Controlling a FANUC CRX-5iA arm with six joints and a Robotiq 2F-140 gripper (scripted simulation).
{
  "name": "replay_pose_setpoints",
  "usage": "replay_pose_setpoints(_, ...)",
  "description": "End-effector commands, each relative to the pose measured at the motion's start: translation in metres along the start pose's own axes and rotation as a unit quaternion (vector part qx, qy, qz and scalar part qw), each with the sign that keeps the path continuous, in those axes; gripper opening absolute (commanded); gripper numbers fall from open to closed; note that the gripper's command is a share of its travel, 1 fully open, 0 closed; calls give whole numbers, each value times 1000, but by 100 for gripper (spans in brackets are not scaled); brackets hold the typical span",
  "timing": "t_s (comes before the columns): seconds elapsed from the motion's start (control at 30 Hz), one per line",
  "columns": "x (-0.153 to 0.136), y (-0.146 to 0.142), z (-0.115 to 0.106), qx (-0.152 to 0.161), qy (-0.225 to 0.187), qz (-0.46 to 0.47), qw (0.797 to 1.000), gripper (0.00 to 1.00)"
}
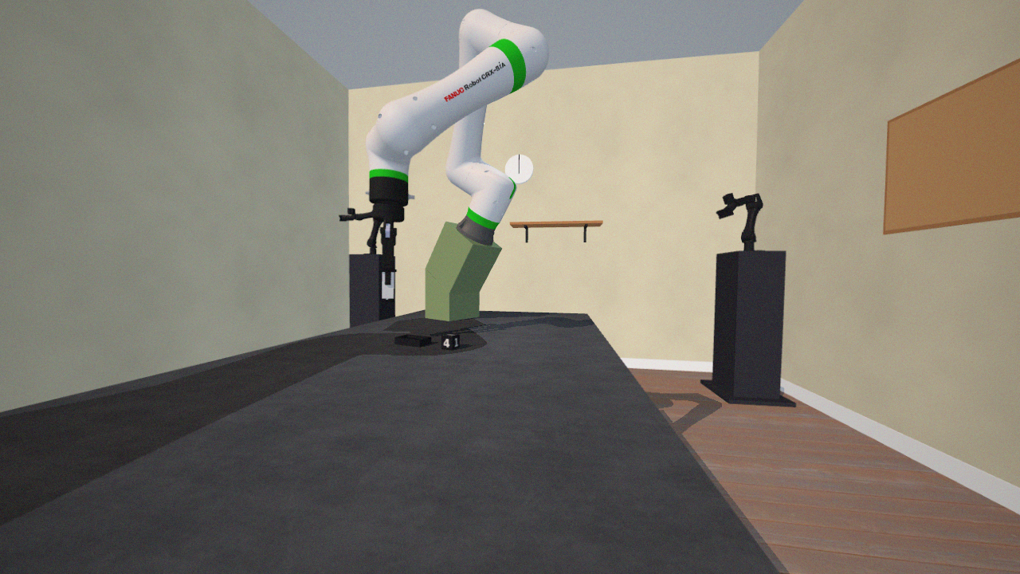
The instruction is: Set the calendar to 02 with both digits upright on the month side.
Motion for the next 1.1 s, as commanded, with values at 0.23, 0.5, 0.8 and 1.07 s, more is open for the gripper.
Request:
replay_pose_setpoints(0.23,11,9,1,10,-4,-170,985,17)
replay_pose_setpoints(0.5,19,17,2,11,-3,-309,951,17)
replay_pose_setpoints(0.8,25,22,3,12,-2,-394,919,17)
replay_pose_setpoints(1.07,25,23,3,12,-2,-405,914,17)
Point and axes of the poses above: the point where the finger pads meet when closed, its own z axis out along the fingers, its own y axis across the jaws, x = y × z, the point moved 5 cm from there along -z, back along the fingers, and after that the axes turned 6 degrees about z, right-handed, at the moved point
